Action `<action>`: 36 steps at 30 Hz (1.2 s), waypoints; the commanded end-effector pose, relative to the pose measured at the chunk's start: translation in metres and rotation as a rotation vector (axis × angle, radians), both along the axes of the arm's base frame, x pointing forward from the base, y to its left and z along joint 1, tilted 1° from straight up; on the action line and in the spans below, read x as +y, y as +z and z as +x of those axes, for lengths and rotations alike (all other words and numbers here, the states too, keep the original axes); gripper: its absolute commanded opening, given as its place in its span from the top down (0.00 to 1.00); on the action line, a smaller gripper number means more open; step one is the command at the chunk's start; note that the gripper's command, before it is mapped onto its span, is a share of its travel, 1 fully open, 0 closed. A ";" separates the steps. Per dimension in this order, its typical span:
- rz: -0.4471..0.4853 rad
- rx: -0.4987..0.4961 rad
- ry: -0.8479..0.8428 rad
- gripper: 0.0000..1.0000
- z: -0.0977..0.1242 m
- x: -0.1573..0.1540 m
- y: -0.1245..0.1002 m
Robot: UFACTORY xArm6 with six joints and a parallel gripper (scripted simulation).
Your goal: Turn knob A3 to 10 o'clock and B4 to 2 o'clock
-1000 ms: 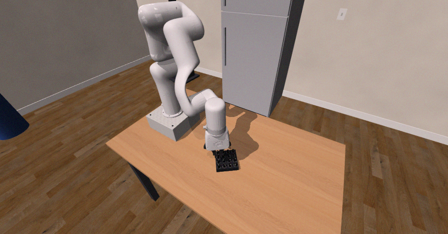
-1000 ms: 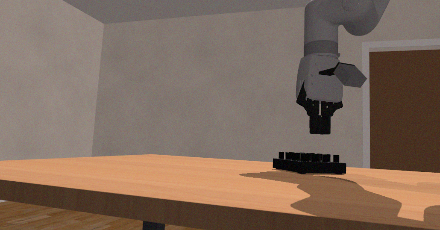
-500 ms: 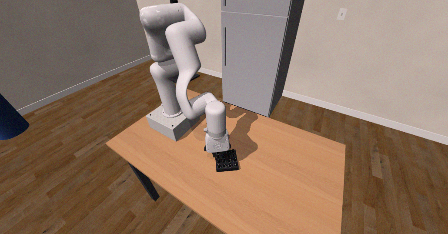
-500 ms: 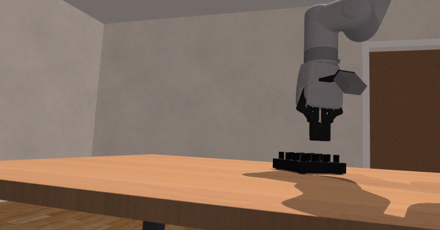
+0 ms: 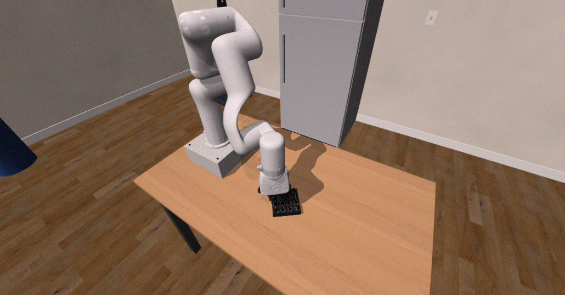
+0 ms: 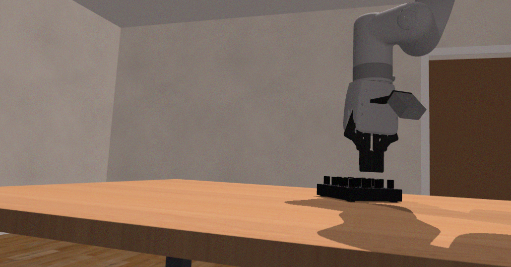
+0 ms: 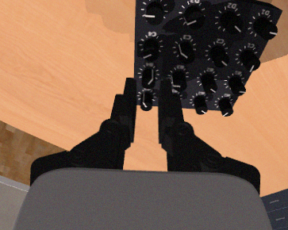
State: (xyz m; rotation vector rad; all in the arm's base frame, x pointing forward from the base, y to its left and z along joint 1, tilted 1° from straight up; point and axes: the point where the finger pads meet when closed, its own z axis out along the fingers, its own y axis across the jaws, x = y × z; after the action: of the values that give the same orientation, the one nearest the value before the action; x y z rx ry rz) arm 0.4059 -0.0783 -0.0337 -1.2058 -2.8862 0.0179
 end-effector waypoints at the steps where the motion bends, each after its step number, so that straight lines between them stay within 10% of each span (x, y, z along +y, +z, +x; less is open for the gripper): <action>1: -0.001 -0.004 0.000 0.81 0.002 0.000 -0.002; 36: -0.001 -0.004 0.000 0.81 0.001 0.000 -0.007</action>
State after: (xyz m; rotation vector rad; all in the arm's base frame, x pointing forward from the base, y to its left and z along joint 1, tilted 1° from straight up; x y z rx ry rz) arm 0.4058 -0.0781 -0.0418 -1.2058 -2.8864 0.0179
